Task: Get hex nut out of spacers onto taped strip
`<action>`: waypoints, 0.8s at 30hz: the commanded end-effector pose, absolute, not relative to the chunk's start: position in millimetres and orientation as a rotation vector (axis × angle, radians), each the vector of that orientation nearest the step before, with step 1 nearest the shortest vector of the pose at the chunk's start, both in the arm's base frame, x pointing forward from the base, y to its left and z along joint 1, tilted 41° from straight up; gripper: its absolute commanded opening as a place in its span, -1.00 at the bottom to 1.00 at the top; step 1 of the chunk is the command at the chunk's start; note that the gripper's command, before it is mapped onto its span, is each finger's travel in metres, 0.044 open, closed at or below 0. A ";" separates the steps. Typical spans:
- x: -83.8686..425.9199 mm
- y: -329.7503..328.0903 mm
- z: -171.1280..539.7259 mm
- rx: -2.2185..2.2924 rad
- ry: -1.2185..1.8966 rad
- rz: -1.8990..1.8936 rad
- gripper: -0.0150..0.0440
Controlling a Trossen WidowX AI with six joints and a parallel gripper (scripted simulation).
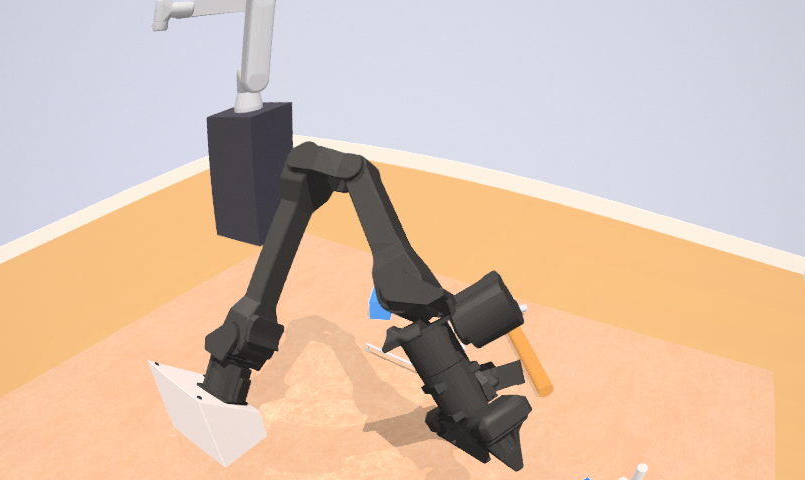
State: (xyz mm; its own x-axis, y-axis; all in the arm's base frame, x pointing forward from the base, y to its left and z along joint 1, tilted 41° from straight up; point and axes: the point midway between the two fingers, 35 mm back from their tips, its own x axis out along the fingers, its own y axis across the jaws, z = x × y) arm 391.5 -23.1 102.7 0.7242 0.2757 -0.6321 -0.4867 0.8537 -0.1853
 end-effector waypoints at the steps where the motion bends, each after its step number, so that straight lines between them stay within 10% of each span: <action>1: 386.0 45.0 132.9 -0.820 0.512 0.833 1.00; 24: 290.5 179.7 226.8 -1.763 -0.442 1.677 1.00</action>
State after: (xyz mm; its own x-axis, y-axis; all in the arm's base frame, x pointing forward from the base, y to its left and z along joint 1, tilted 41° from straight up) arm 329.9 145.8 196.2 0.2664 0.6094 -0.7468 -0.5527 -0.5382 -0.6363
